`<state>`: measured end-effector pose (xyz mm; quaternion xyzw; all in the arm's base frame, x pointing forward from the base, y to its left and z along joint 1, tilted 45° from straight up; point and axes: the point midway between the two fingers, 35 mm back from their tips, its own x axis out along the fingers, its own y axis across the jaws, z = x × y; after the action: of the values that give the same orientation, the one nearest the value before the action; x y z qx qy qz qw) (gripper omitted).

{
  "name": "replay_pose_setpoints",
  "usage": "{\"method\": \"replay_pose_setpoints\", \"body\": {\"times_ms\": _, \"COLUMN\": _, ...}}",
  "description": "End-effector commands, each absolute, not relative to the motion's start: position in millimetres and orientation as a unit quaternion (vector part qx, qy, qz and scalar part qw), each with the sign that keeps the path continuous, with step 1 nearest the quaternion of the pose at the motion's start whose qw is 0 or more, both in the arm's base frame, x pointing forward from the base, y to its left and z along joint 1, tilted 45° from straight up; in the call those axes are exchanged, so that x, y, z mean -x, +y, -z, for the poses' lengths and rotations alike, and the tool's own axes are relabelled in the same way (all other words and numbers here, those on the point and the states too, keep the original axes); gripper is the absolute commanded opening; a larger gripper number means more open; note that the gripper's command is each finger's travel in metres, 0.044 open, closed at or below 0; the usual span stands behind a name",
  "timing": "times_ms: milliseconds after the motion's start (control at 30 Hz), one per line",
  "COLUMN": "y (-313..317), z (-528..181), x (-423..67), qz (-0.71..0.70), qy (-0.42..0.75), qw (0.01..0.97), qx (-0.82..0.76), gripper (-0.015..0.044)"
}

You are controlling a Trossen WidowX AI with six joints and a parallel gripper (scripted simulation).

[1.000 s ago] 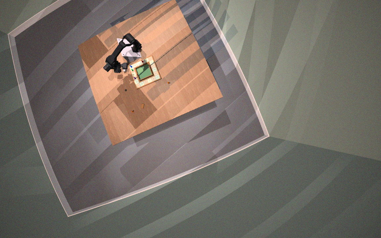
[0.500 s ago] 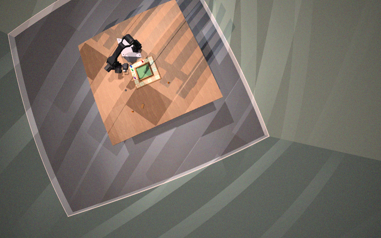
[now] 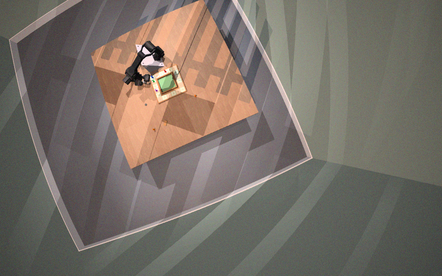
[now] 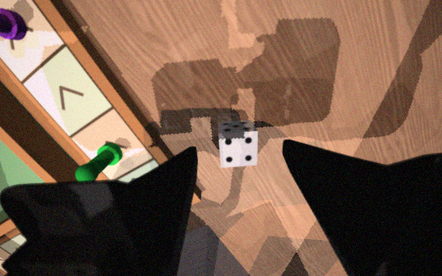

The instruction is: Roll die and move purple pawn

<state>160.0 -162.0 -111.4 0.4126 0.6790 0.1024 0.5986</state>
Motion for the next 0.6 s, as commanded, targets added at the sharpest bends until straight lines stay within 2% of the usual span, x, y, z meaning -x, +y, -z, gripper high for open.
{"method": "replay_pose_setpoints", "body": {"times_ms": 0, "y": -155.4, "z": 117.1, "x": -160.3, "qz": -0.103, "qy": 0.678, "qw": 0.597, "qx": -0.416, "gripper": 0.0275}}
{"method": "replay_pose_setpoints", "body": {"times_ms": 267, "y": -148.0, "z": 124.3, "x": -160.4, "qz": -0.103, "qy": 0.678, "qw": 0.597, "qx": -0.416, "gripper": 0.0275}}
{"method": "replay_pose_setpoints", "body": {"times_ms": 500, "y": -148.0, "z": 124.3, "x": -160.4, "qz": -0.103, "qy": 0.678, "qw": 0.597, "qx": -0.416, "gripper": 0.0091}}
{"method": "replay_pose_setpoints", "body": {"times_ms": 567, "y": -148.0, "z": 124.3, "x": -160.4, "qz": -0.103, "qy": 0.678, "qw": 0.597, "qx": -0.416, "gripper": 0.0078}}
